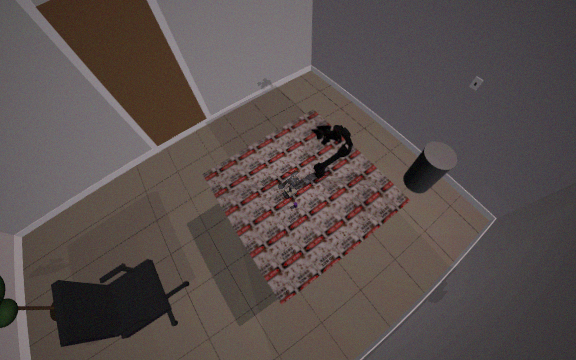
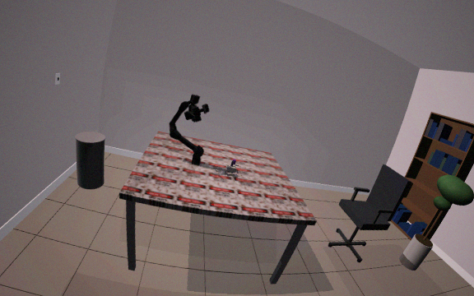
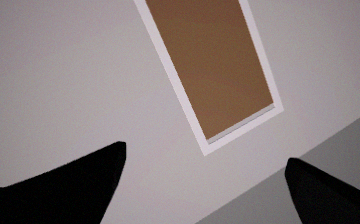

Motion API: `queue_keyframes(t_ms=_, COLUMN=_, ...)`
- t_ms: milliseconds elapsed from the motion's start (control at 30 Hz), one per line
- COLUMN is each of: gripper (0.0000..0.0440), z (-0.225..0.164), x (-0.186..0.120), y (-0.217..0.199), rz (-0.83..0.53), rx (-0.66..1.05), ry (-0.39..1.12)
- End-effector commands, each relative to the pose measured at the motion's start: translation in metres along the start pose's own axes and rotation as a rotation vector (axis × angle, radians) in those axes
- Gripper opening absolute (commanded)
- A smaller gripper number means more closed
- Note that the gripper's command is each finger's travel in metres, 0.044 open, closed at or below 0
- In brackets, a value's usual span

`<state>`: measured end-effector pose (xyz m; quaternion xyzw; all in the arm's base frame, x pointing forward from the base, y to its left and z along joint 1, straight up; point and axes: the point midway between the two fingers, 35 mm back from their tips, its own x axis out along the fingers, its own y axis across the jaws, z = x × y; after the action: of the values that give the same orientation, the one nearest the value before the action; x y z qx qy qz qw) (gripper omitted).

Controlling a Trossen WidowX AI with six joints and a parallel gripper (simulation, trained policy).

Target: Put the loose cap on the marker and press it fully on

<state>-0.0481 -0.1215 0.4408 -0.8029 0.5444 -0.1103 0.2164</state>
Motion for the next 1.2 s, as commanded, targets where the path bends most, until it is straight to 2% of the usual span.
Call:
queue_keyframes(t_ms=0, gripper=0.0374, z=0.001, x=0.001, y=-0.002, rz=-0.003, rx=0.002, ry=-0.006)
queue_keyframes(t_ms=200, gripper=0.0221, z=0.010, x=0.010, y=-0.016, rz=-0.030, rx=0.018, ry=-0.050)
queue_keyframes(t_ms=267, gripper=0.0198, z=0.013, x=0.013, y=-0.021, rz=-0.039, rx=0.024, ry=-0.065)
queue_keyframes(t_ms=1167, gripper=0.0258, z=0.055, x=0.042, y=-0.087, rz=-0.095, rx=0.033, ry=-0.250)
